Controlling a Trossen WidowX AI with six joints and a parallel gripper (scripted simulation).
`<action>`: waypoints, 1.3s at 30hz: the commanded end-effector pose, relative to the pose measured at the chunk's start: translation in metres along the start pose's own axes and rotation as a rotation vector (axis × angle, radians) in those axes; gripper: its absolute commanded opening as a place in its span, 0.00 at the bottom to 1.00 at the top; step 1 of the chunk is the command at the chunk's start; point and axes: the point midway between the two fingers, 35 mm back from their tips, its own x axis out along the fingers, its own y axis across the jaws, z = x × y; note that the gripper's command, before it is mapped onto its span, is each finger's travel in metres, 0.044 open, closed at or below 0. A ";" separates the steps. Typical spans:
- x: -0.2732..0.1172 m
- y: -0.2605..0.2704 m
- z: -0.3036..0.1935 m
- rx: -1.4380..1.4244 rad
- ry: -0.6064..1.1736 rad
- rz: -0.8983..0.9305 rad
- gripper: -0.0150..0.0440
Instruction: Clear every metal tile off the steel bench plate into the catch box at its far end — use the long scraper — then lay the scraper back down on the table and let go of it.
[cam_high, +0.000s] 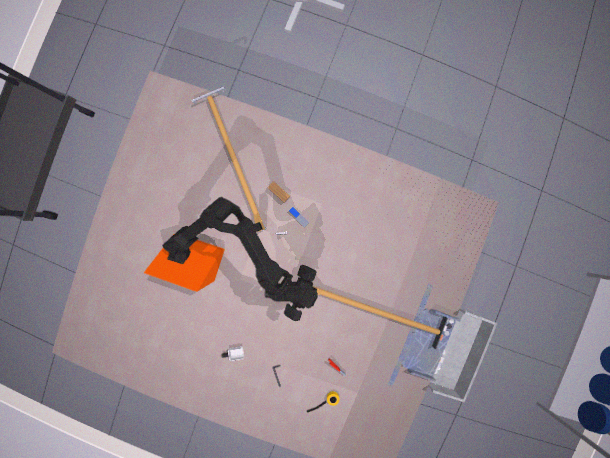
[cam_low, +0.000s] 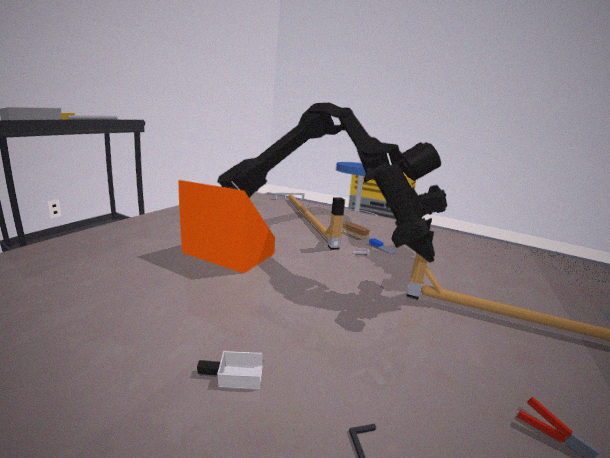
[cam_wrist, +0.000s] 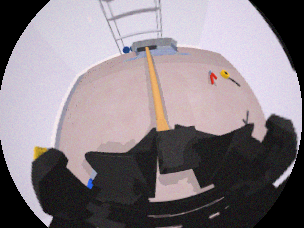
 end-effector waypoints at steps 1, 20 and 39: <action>0.003 -0.002 0.007 0.003 -0.007 -0.003 0.25; 0.020 -0.002 0.028 0.002 -0.008 -0.002 0.25; 0.033 -0.002 0.040 -0.003 -0.002 0.002 0.25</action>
